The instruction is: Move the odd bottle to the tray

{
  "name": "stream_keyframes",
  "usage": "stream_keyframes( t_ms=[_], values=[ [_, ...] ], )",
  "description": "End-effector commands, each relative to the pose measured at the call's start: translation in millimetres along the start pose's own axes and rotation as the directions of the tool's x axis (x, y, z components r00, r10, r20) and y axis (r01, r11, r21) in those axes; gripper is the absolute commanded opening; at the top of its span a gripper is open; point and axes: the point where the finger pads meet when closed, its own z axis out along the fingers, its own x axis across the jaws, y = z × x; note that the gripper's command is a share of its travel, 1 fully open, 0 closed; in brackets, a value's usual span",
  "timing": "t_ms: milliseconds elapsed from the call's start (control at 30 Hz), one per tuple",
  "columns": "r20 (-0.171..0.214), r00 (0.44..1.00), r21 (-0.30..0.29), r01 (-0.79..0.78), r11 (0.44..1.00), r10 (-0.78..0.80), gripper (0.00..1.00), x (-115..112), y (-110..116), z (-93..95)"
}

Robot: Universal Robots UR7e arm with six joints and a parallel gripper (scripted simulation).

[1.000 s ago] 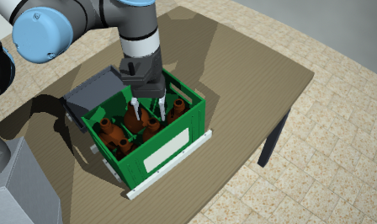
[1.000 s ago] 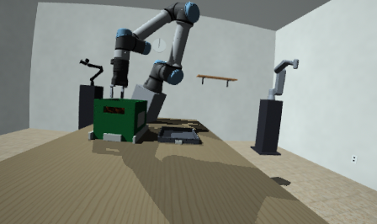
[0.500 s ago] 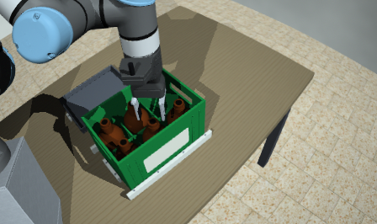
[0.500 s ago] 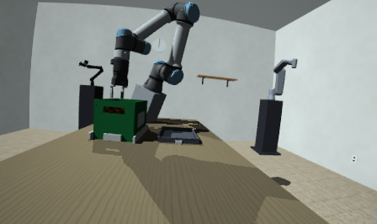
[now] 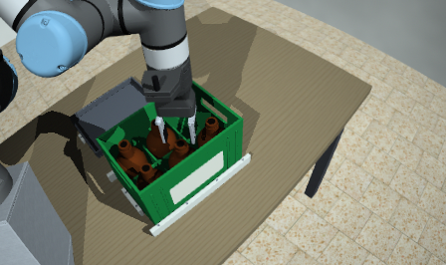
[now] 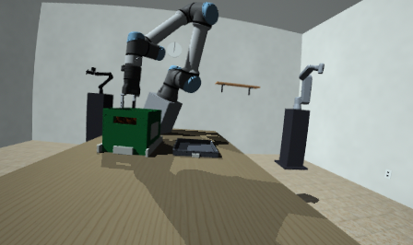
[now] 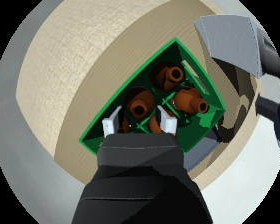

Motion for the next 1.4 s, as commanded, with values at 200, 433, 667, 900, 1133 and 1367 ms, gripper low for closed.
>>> stream_keyframes(
  t_ms=[200,433,667,900,1133,1367],
  values=[
    [0.001,1.000,0.000,0.000,1.000,0.000,1.00,0,0,6.7],
    [0.001,1.000,0.000,0.000,1.000,0.000,1.00,0,0,14.8],
    [0.001,1.000,0.000,0.000,1.000,0.000,1.00,0,0,20.8],
    [0.001,1.000,0.000,0.000,1.000,0.000,1.00,0,0,28.0],
    [0.001,1.000,0.000,0.000,1.000,0.000,1.00,0,0,31.7],
    [0.001,1.000,0.000,0.000,1.000,0.000,1.00,0,0,34.4]
  ],
)
